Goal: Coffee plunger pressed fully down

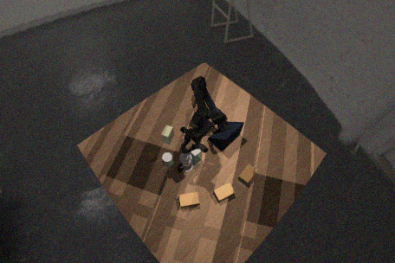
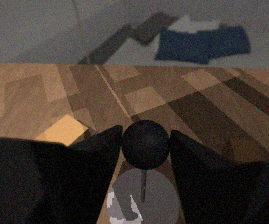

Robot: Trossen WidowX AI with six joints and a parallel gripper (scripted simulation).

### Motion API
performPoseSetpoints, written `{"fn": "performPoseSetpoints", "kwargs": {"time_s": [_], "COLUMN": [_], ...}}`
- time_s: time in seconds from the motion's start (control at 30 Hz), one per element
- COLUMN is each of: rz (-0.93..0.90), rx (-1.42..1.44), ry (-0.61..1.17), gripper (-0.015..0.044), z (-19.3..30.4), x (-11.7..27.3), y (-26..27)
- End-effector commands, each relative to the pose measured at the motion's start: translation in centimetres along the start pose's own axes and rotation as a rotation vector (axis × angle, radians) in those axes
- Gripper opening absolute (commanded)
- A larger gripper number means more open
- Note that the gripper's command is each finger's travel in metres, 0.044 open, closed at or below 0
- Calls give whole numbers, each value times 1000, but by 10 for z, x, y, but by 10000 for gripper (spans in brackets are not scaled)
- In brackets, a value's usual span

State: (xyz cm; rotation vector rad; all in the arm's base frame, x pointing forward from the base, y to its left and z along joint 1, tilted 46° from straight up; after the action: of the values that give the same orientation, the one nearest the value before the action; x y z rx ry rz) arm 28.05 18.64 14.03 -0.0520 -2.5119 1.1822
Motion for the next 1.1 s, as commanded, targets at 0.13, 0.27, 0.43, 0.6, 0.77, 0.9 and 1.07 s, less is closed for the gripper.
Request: {"fn": "performPoseSetpoints", "kwargs": {"time_s": [0.13,0.27,0.43,0.6,0.77,0.9,1.07], "rz": [-1,-1,0,1,3,5,7], "rx": [34,35,35,36,37,38,39], "ry": [46,45,44,42,40,38,37], "gripper": [129,129,129,129,129,129,129], "z": [28,33,40,47,54,58,59], "x": [-15,-19,-23,-28,-32,-36,-40], "y": [6,6,6,6,5,5,4]}}
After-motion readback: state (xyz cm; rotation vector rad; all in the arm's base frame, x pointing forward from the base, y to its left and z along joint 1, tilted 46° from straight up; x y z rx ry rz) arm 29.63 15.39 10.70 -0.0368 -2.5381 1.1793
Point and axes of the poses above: the point midway between the two fingers, 35 mm back from their tips, its own x axis back along the fingers, its own y axis across the jaws, z = x × y, the point moved 3 cm from there along x, back along the fingers, and after that the axes turned 6 degrees about x, right-handed, at the moved point
